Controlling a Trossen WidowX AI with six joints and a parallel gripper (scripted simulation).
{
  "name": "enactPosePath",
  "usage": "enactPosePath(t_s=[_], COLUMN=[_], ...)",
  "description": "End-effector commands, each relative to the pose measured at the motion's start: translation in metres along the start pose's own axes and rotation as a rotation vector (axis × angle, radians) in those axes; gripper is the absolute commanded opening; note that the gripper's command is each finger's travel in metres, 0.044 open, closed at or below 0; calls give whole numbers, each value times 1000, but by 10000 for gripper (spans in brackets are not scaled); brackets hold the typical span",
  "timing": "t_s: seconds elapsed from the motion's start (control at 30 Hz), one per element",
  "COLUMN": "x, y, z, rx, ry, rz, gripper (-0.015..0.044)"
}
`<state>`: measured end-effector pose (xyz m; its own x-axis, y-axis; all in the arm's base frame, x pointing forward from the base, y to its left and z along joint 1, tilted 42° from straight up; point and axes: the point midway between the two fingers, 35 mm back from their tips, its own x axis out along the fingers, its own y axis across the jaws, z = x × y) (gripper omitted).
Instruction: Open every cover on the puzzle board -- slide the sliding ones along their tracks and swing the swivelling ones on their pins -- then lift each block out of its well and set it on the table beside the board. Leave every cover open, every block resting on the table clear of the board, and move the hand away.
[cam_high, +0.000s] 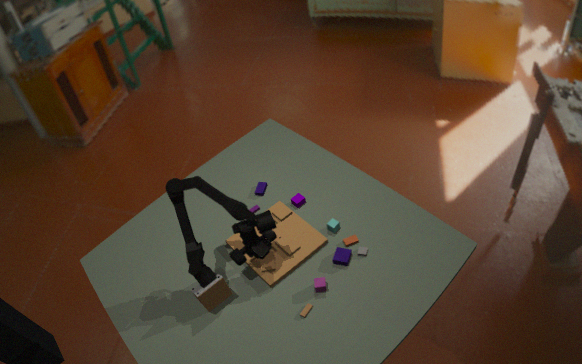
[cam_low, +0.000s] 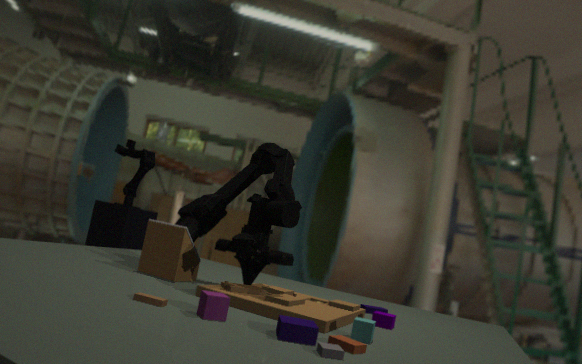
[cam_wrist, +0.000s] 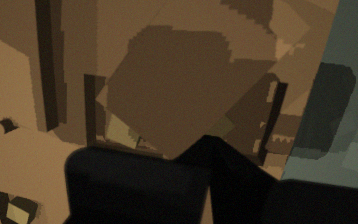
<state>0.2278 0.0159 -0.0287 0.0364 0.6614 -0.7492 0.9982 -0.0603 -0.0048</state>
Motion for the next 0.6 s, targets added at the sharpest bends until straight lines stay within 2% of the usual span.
enactPosePath(t_s=[0.0, 0.57], x=[0, -1], y=[6, 23], z=[0, 5], rx=[3, 2], ry=[5, 5], rz=[4, 5], gripper=[0, 0])
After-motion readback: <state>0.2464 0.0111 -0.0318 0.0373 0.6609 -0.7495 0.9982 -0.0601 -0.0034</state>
